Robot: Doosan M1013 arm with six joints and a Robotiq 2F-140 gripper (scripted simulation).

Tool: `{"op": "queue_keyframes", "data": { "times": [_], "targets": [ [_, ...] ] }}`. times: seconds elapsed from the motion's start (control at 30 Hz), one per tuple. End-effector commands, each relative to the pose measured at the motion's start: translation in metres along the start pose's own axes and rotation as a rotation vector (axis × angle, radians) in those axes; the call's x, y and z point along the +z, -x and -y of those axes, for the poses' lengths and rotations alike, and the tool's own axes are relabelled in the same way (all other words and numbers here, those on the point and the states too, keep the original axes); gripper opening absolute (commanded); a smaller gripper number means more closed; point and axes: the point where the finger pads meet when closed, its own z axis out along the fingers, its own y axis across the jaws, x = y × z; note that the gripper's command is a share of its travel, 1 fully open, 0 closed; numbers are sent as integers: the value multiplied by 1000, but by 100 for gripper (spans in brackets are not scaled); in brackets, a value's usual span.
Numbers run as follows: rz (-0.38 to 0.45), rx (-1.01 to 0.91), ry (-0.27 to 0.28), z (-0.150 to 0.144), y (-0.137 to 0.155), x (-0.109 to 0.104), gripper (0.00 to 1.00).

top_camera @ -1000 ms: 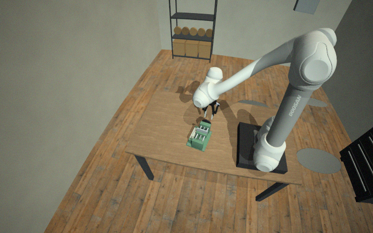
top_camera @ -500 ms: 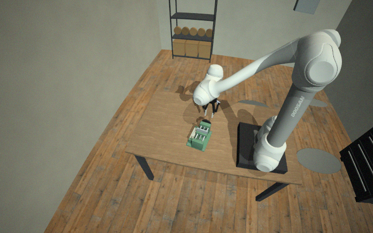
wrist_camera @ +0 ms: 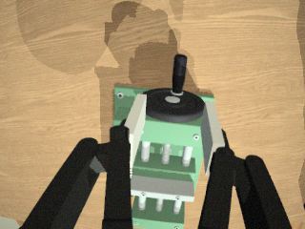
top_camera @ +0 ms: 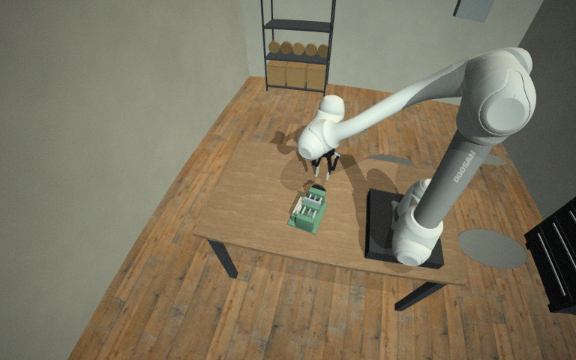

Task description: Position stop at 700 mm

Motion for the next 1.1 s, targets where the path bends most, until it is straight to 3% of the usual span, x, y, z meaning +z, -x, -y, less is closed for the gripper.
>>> {"op": "queue_keyframes", "data": {
  "times": [0.0, 0.1, 0.2, 0.3, 1.07],
  "targets": [
    [1, 4, -1, 9, 20, -1, 33],
    [1, 4, -1, 14, 32, -1, 33],
    [1, 4, -1, 31, 71, -1, 33],
    [1, 4, -1, 39, 89, -1, 33],
    [1, 4, -1, 39, 89, -1, 33]
  ]
}}
